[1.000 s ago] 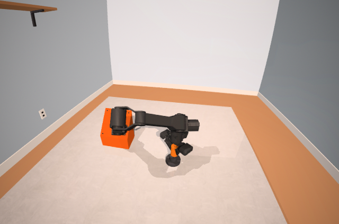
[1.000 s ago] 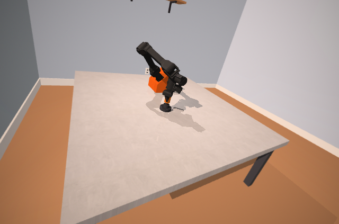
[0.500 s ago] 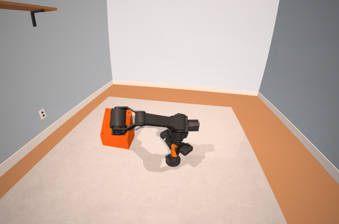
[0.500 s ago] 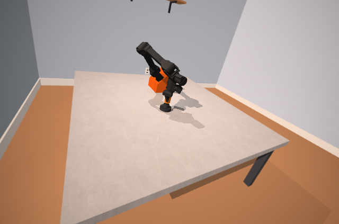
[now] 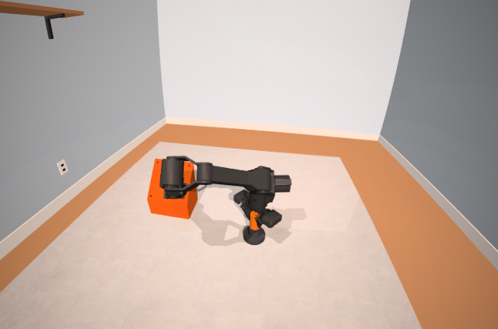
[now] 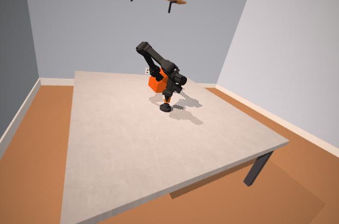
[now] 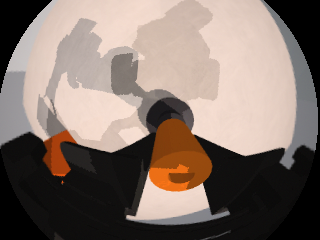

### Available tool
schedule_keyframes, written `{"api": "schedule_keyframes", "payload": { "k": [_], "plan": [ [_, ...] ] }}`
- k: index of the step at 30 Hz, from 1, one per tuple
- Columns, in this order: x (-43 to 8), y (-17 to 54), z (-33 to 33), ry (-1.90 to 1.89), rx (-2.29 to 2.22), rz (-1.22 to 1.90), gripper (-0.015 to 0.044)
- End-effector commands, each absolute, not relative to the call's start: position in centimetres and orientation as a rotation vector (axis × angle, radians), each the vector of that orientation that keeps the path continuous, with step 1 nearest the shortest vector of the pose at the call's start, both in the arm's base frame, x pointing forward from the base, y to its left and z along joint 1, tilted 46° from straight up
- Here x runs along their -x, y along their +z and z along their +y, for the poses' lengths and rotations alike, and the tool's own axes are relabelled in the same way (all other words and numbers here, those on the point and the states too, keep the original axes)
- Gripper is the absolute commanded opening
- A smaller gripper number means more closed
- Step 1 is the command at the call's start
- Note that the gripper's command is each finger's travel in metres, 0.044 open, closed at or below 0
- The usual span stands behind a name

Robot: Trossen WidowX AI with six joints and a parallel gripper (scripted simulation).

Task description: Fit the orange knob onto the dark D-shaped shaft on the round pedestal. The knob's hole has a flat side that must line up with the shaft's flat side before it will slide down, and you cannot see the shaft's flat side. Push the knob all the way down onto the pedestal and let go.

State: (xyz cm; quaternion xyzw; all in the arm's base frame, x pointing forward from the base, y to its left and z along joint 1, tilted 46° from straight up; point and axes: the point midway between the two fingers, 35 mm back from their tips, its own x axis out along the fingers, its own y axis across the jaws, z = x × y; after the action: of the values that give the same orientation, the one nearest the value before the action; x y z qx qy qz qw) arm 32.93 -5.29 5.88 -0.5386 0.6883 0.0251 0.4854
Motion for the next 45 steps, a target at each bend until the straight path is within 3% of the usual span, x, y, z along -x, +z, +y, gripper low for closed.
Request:
{"api": "schedule_keyframes", "payload": {
  "k": [1,45],
  "plan": [
    [-32.92,5.85,-5.04,0.063,1.31,1.672,0.0],
    [-33.47,6.01,-5.28,0.062,1.31,1.672,0.0]
  ]
}}
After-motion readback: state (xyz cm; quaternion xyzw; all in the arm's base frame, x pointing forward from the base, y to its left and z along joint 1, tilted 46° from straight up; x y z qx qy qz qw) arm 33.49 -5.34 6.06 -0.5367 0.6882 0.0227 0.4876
